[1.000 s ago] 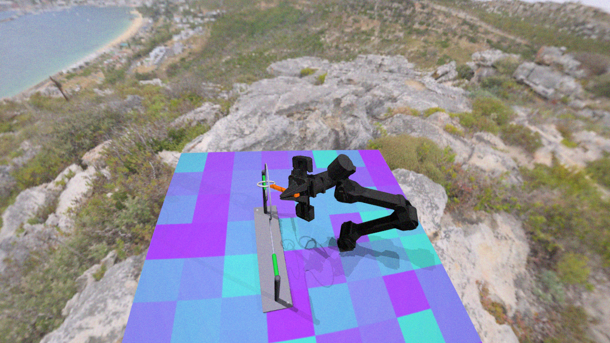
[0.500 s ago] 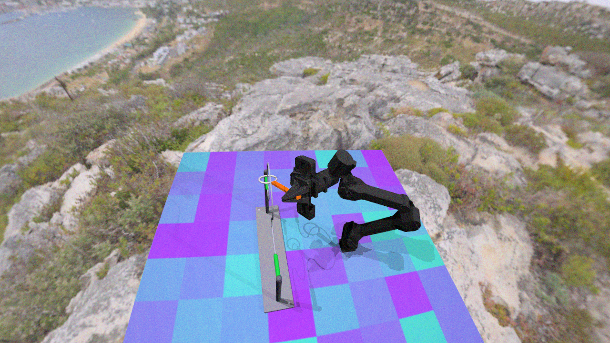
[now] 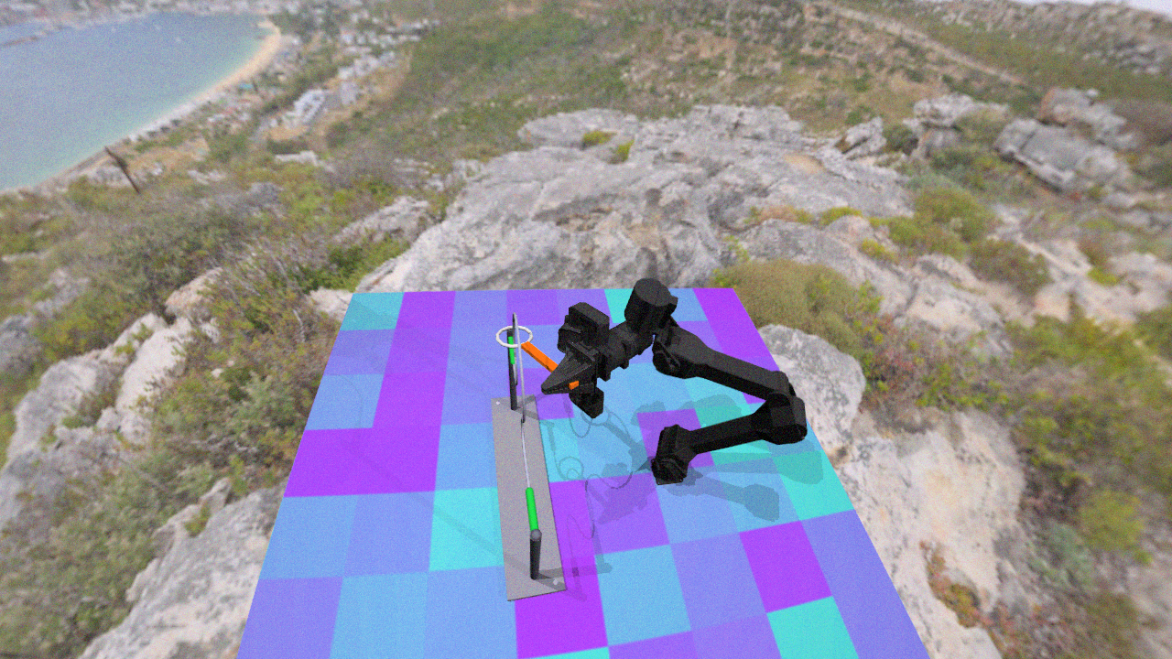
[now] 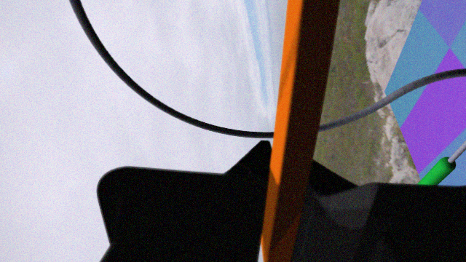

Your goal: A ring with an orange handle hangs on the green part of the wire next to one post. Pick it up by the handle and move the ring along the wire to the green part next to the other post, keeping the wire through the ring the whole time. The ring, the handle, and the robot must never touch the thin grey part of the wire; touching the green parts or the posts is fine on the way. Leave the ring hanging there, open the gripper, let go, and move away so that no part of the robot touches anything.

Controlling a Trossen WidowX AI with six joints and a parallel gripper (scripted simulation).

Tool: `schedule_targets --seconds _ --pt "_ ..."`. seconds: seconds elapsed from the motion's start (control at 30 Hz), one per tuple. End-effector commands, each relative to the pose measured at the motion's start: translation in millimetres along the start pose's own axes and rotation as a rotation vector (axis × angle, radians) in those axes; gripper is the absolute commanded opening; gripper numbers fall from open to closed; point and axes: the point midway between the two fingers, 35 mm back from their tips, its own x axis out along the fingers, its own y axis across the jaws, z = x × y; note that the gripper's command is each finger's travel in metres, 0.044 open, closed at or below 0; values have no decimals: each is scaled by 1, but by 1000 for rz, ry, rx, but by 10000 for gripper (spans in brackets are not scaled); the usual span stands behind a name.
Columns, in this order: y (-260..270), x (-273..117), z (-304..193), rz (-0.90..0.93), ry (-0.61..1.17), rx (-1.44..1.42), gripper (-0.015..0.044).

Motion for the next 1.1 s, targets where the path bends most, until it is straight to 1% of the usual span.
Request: schedule_targets --seconds 0.0,1.07 --pt "-1 0 -1 -32 4 -56 -150" --pt "-15 -1 2 -261 -19 -409 -150"
